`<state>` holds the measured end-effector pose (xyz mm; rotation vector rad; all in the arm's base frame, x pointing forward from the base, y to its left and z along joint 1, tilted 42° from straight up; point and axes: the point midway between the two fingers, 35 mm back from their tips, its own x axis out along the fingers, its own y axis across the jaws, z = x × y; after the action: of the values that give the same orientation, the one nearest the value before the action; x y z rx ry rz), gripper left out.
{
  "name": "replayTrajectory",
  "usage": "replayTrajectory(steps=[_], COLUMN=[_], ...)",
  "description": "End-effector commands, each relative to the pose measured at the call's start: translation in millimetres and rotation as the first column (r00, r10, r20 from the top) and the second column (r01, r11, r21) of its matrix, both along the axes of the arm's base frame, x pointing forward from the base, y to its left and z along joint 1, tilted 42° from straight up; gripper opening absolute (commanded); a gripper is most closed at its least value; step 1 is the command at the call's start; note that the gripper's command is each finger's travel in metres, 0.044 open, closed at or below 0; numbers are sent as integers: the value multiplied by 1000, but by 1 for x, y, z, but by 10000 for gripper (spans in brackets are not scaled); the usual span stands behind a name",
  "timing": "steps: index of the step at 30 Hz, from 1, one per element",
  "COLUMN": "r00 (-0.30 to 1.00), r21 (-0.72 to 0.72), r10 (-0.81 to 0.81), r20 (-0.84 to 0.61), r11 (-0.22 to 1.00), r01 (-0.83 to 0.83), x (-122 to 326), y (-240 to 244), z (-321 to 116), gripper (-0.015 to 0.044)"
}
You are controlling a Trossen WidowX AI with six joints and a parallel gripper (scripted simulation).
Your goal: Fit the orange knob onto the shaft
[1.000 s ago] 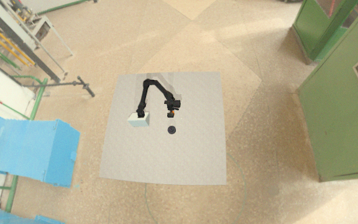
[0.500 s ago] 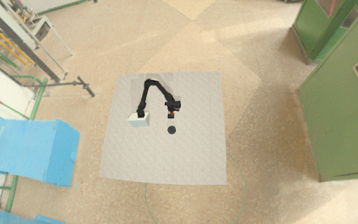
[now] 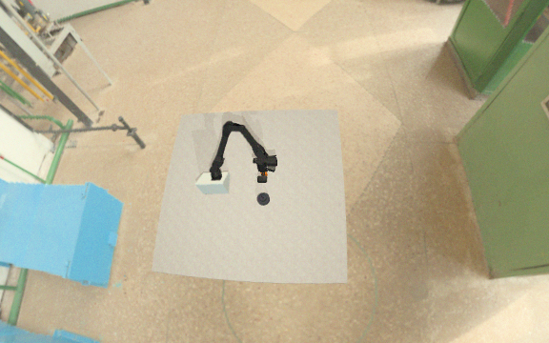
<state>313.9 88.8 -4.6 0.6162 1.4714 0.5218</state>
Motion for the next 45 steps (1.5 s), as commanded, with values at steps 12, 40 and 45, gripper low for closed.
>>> replayTrajectory(steps=[12, 40, 45], r00=[1000, 1000, 1000], r21=[7, 0, 1], r10=[-5, -5, -5], r20=[-10, -10, -10], r11=[1000, 1000, 1000], r01=[5, 5, 5], x=[-1, 0, 0], y=[2, -84, -84], z=[-4, 107, 108], gripper=[157, 0, 0])
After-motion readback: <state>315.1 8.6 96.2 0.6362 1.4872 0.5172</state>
